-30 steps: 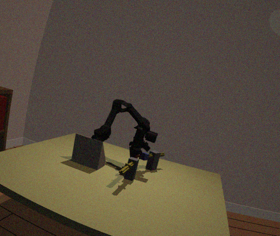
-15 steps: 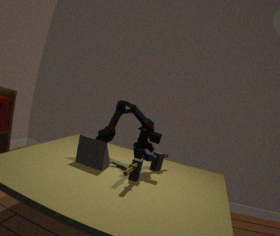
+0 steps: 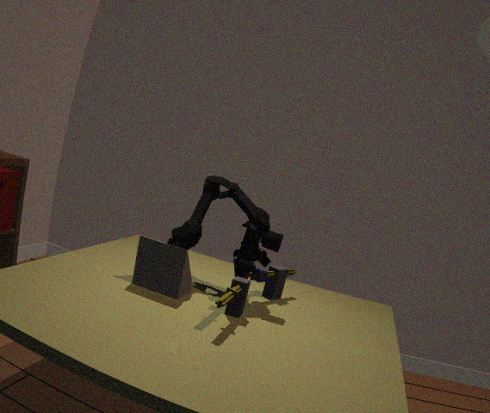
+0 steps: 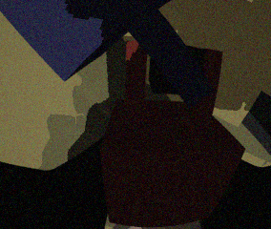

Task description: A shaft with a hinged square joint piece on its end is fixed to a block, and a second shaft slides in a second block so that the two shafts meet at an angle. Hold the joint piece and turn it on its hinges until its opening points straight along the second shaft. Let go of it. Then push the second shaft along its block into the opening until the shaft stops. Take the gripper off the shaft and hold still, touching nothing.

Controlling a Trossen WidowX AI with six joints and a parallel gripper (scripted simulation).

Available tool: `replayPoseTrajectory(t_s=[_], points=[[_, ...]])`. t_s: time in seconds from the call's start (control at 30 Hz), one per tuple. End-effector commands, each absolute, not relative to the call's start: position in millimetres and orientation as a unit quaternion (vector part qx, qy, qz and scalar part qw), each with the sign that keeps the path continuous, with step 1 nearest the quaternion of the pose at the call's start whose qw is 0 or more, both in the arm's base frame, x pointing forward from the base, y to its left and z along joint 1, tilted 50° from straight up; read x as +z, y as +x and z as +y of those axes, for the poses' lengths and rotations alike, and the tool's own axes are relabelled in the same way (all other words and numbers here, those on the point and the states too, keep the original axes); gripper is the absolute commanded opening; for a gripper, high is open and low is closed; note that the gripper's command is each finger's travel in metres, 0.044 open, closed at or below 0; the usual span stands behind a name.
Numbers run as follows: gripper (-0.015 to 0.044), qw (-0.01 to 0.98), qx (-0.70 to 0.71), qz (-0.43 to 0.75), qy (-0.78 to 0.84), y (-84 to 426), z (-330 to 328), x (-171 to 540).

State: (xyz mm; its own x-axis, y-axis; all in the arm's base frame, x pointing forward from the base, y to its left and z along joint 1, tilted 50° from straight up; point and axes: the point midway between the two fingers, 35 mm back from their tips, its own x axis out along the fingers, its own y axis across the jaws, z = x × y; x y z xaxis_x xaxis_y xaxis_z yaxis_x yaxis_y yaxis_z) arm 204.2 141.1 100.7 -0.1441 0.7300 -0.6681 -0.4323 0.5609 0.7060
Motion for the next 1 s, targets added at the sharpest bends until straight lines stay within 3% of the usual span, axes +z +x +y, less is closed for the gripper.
replayPoseTrajectory(t_s=[0.0, 0.87, 0.97], points=[[0.0182, 0.643, 0.451, 0.607, 0.124, 204.4, 141.3, 100.4], [0.0182, 0.643, 0.451, 0.607, 0.124, 204.4, 141.3, 100.4], [0.0147, 0.643, 0.452, 0.606, 0.123, 204.2, 141.1, 100.7]])
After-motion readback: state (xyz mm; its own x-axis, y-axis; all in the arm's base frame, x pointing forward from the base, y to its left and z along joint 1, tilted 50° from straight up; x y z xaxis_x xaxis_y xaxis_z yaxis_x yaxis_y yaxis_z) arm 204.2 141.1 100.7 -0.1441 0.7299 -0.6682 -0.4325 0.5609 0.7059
